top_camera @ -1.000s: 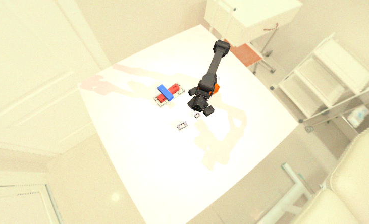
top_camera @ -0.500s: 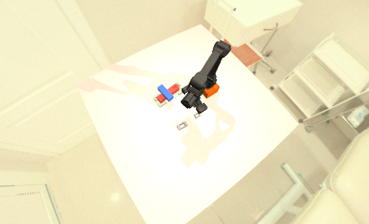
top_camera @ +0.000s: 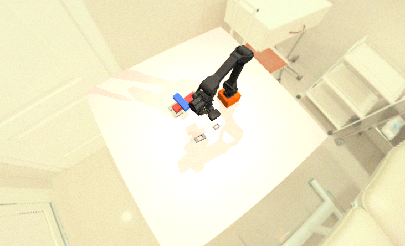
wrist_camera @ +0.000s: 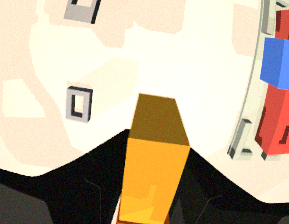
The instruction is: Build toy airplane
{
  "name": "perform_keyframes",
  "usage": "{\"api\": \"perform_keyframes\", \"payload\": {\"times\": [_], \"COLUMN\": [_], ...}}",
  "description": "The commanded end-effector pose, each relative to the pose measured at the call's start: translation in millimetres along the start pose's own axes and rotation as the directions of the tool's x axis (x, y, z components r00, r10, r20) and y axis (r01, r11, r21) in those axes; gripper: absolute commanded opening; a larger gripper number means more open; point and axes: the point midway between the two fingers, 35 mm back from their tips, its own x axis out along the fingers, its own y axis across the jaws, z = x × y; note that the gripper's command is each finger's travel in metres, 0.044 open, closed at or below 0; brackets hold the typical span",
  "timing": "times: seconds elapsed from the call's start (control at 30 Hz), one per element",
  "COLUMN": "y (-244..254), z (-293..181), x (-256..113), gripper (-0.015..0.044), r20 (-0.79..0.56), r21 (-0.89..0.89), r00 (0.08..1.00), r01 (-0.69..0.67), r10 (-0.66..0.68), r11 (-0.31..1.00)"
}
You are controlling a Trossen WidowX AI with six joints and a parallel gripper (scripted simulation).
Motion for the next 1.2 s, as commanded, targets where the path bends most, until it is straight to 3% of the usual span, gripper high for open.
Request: {"api": "perform_keyframes", "payload": {"times": [0.0,1.17], "y": [-13,-124], "z": [3,-3], "x": [4,24], "gripper": [0.0,0.0], "r20": [-0.004,-0.007], "r21": [-0.01,-0.058], "r00": [1.0,1.0], "r01": [-0.002,0.007], "r10": [0.002,-0.008], "r11": [1.0,0.998]}}
